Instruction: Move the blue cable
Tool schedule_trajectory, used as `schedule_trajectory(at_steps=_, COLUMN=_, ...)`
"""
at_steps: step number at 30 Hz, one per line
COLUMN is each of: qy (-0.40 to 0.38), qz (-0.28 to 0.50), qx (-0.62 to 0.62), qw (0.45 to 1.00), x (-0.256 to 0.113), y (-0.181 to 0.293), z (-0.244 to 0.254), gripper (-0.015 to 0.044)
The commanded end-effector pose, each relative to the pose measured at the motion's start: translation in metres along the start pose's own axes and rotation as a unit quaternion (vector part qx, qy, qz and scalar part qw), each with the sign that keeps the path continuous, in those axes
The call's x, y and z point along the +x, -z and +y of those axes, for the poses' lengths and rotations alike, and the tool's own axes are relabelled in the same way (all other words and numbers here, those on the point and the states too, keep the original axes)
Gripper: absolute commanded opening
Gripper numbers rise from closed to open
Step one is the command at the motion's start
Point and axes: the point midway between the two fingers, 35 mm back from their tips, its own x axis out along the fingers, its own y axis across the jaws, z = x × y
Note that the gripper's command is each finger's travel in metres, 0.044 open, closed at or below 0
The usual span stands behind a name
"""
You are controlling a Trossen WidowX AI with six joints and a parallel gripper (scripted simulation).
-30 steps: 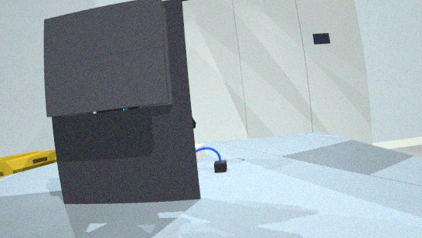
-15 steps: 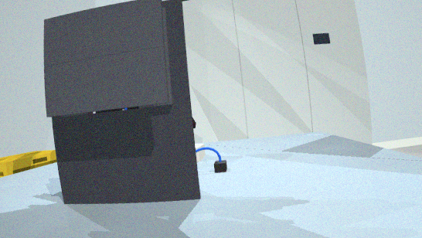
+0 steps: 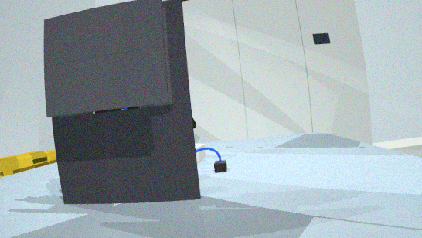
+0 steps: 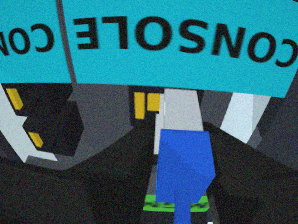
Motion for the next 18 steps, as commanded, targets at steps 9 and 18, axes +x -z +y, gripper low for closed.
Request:
schedule_trajectory(at_steps=9, qy=-0.002, qz=-0.002, qx=0.001, qw=1.0, x=0.0028, y=-0.0021, z=0.0014, gripper=0.0)
schedule_trajectory(at_steps=18, qy=-0.002, qz=-0.002, qx=0.0, qw=1.0, x=0.0045, y=-0.0027, z=0.0015, gripper=0.0)
